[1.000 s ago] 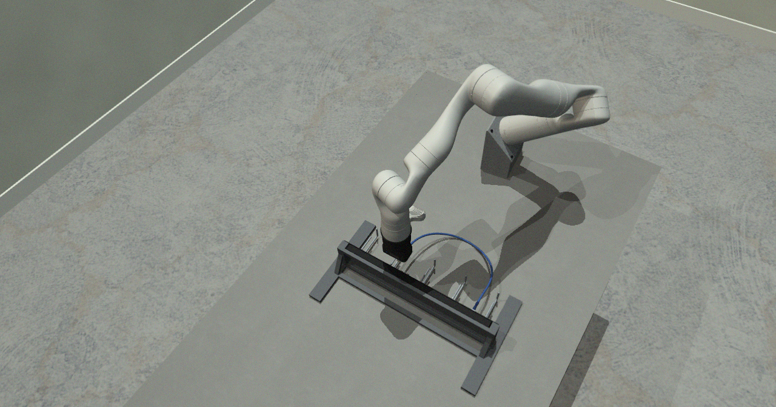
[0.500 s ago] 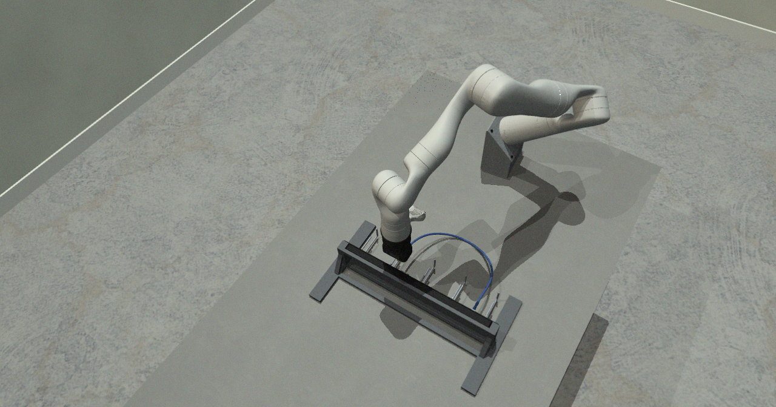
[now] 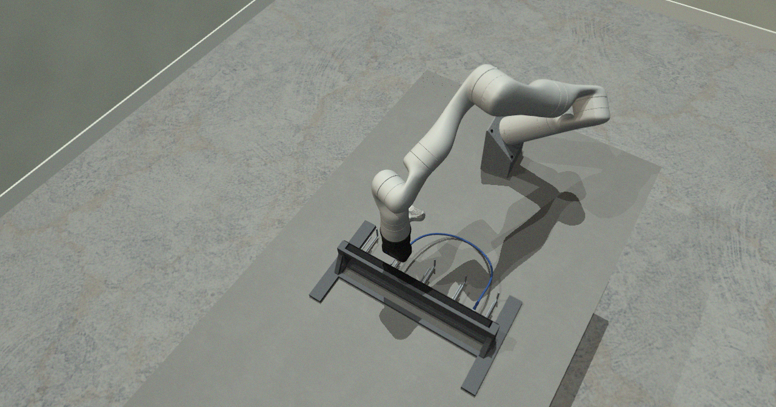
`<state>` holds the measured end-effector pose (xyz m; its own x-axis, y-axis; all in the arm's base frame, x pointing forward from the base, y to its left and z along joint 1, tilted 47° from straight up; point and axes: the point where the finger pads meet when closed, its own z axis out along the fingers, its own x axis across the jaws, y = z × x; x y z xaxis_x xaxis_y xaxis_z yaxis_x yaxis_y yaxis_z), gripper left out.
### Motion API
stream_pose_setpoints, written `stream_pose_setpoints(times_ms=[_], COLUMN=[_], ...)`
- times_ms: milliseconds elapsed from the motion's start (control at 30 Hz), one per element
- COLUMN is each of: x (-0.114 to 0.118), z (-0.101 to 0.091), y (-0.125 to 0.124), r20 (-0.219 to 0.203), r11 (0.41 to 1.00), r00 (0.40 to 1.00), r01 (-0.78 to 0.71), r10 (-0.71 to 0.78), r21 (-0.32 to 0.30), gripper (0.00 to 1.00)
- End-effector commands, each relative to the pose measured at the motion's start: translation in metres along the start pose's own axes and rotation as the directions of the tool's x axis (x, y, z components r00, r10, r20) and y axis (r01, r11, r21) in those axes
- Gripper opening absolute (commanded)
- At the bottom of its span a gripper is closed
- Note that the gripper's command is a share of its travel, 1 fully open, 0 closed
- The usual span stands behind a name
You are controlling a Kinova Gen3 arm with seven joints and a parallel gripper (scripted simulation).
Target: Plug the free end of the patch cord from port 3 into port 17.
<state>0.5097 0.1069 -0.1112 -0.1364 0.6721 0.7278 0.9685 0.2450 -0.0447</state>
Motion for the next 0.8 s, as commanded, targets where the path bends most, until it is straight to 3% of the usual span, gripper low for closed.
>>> stream_pose_setpoints(times_ms=[0,767], x=[0.002,0.002], z=[-0.002,-0.002], y=[0.003,0.027], r20=[-0.007,-0.007], r11=[1.000,1.000], r00=[1.000,1.000], r01=[-0.017,-0.016], r10=[0.017,0.016], r21=[-0.003,-0.006], gripper=[0.00,0.00])
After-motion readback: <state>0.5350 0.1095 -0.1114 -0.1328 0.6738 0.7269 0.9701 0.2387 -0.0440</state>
